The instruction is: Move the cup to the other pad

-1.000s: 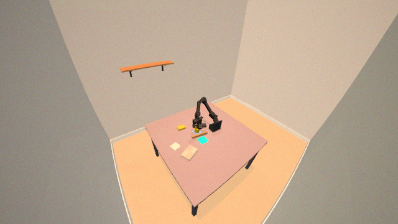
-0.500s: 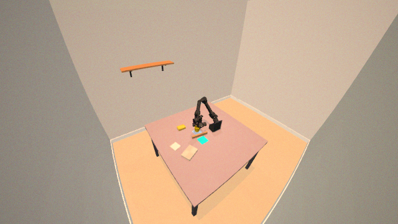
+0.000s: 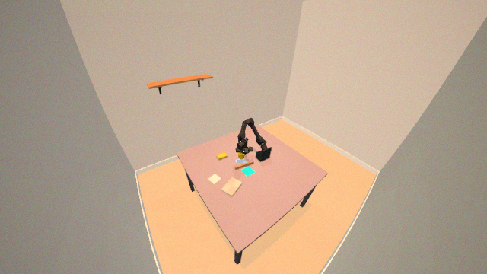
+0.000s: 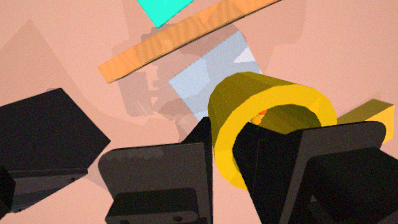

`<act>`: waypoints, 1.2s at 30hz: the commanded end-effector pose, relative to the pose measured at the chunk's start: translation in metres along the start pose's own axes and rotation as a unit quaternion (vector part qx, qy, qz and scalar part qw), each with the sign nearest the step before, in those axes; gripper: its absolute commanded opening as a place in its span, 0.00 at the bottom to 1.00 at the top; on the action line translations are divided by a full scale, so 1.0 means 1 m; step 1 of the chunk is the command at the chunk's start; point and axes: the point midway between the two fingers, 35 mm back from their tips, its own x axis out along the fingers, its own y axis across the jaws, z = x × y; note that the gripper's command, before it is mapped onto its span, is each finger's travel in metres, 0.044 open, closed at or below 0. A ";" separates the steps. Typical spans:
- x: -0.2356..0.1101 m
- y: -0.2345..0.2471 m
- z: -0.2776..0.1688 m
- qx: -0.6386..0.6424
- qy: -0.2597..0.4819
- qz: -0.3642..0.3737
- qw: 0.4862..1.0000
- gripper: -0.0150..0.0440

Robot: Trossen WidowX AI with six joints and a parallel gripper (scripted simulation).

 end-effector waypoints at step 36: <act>-0.002 0.014 0.040 0.002 -0.003 0.001 1.000 0.25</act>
